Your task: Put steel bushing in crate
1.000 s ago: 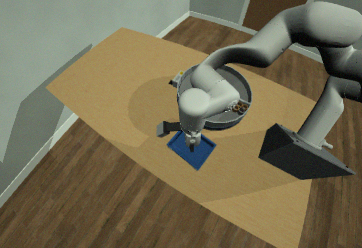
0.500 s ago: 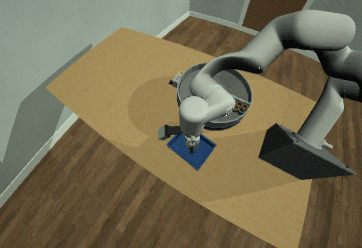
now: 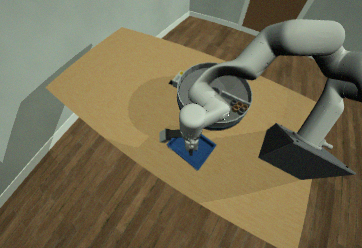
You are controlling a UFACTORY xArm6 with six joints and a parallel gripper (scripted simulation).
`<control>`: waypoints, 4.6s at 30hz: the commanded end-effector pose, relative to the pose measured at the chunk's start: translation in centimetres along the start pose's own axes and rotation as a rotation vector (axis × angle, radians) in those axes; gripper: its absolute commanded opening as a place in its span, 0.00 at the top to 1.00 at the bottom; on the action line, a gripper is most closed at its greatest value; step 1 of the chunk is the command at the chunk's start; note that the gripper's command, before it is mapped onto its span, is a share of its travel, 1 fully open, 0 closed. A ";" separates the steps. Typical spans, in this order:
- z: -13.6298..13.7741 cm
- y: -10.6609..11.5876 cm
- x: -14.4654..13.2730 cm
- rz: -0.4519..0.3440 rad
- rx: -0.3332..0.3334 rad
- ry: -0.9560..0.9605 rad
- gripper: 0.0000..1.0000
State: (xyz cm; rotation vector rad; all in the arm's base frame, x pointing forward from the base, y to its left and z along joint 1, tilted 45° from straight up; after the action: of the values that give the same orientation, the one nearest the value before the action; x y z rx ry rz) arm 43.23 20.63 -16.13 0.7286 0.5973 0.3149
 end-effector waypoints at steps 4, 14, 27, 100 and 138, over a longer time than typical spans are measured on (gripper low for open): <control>0.0 0.1 0.1 0.004 0.000 -0.001 1.00; 0.0 -0.1 0.1 0.004 0.000 -0.001 1.00; 0.0 -1.6 0.1 0.004 0.000 -0.001 1.00; 0.1 -4.7 0.1 0.004 0.000 -0.001 1.00; 0.1 -4.7 0.1 0.004 0.000 -0.001 0.59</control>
State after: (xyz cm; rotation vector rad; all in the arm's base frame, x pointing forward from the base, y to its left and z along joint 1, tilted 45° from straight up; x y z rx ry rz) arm 43.56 17.15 -19.56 0.7285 0.5978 0.3143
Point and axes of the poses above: the point where the finger pads meet when closed, its own y axis back along the fingers, its own z axis across the jaws, x = y × z, the point moved 9 cm from there along y, back along the fingers
